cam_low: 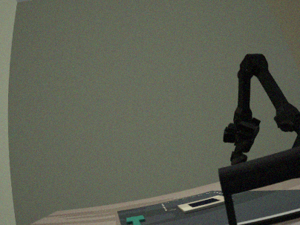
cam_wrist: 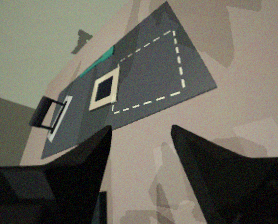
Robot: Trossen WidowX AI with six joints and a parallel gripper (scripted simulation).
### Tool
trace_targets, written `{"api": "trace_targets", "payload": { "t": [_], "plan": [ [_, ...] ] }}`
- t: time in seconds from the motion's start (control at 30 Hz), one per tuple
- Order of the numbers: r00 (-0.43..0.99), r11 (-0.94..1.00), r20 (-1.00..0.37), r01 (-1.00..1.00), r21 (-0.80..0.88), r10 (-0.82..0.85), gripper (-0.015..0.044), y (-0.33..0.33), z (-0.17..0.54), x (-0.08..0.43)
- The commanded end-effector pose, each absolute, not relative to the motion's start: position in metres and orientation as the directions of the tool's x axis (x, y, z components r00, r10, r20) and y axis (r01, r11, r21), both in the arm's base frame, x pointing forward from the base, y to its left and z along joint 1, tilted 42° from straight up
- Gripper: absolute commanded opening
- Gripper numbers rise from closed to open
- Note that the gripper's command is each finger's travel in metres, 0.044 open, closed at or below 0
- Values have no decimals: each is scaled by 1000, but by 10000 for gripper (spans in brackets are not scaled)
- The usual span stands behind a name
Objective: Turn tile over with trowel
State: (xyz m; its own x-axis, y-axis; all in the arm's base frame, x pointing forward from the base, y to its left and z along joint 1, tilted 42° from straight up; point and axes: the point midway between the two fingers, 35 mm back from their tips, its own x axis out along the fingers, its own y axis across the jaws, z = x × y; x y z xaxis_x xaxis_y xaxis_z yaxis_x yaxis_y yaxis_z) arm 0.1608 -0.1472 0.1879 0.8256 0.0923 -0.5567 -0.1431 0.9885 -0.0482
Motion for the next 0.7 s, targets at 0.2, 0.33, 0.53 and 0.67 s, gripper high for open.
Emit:
{"api": "trace_targets", "payload": {
  "t": [0.2, 0.33, 0.53, 0.67],
  "plan": [
    [676, 964, -690, -144, 222, 259, 270, -148, 177, 196],
    [602, 946, -734, -138, 293, 315, 270, -144, 172, 215],
    [476, 924, -797, -105, 368, 371, 270, -133, 161, 246],
    [374, 918, -844, -61, 392, 385, 270, -122, 150, 264]
  ]
}}
